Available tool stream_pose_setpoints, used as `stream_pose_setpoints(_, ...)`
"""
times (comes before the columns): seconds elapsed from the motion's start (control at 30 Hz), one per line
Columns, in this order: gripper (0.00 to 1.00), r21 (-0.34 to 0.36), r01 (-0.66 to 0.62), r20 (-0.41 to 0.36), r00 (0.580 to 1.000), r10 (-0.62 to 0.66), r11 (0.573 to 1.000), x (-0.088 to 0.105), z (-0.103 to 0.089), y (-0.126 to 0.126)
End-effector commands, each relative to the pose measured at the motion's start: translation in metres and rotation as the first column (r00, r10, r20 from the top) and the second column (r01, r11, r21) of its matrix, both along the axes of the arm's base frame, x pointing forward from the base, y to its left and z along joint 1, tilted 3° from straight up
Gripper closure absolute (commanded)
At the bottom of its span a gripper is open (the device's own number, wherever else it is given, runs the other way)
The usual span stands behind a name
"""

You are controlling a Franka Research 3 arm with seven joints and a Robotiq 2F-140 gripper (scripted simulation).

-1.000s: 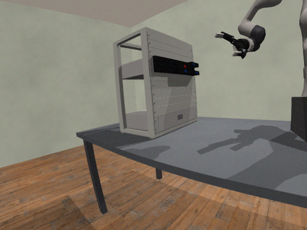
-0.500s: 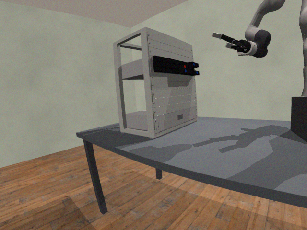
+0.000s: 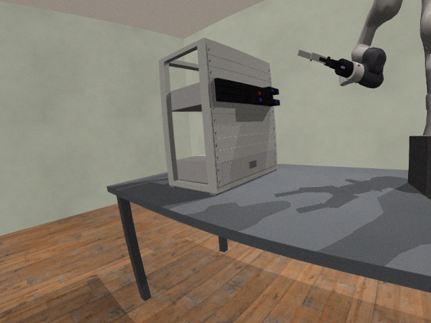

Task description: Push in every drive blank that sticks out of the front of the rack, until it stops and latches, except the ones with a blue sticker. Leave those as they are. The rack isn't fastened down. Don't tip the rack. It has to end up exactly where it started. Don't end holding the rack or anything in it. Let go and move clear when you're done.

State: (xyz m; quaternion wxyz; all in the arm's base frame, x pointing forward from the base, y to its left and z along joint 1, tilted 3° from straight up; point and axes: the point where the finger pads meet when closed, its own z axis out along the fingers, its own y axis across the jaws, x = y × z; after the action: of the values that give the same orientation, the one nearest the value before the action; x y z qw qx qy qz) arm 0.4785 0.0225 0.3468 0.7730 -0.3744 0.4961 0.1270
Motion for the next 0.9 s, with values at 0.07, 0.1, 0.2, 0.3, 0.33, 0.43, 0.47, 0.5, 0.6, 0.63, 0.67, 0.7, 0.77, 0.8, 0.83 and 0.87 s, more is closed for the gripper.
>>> stream_pose_setpoints(0.07,0.00,0.166,0.037,-0.086,0.996,-0.023,0.985,0.007,0.009,-0.013)
stream_pose_setpoints(0.1,0.00,0.166,0.037,-0.086,0.996,-0.023,0.985,0.007,0.009,-0.013)
stream_pose_setpoints(0.2,0.00,0.248,0.076,-0.124,0.991,-0.046,0.966,0.011,0.009,-0.023)
stream_pose_setpoints(0.3,0.00,0.304,0.103,-0.152,0.987,-0.059,0.947,0.013,0.008,-0.030)
stream_pose_setpoints(0.33,0.00,0.322,0.112,-0.161,0.985,-0.062,0.940,0.014,0.008,-0.032)
stream_pose_setpoints(0.43,0.00,0.374,0.139,-0.190,0.979,-0.071,0.917,0.016,0.006,-0.039)
stream_pose_setpoints(0.47,0.00,0.391,0.147,-0.199,0.977,-0.073,0.909,0.017,0.006,-0.041)
stream_pose_setpoints(0.5,0.00,0.407,0.156,-0.208,0.975,-0.074,0.900,0.018,0.005,-0.043)
stream_pose_setpoints(0.6,0.00,0.454,0.181,-0.236,0.969,-0.078,0.873,0.019,0.002,-0.049)
stream_pose_setpoints(0.63,0.00,0.454,0.181,-0.236,0.969,-0.078,0.873,0.019,0.002,-0.049)
stream_pose_setpoints(0.67,0.00,0.454,0.181,-0.236,0.969,-0.078,0.873,0.019,0.002,-0.049)
stream_pose_setpoints(0.7,0.00,0.476,0.193,-0.250,0.965,-0.078,0.858,0.020,0.001,-0.052)
stream_pose_setpoints(0.77,0.00,0.516,0.215,-0.275,0.958,-0.077,0.829,0.022,-0.002,-0.056)
stream_pose_setpoints(0.8,0.00,0.529,0.223,-0.284,0.956,-0.076,0.819,0.022,-0.003,-0.058)
stream_pose_setpoints(0.83,0.00,0.543,0.231,-0.293,0.953,-0.075,0.807,0.022,-0.005,-0.060)
stream_pose_setpoints(0.87,0.00,0.556,0.239,-0.303,0.950,-0.074,0.796,0.023,-0.006,-0.061)
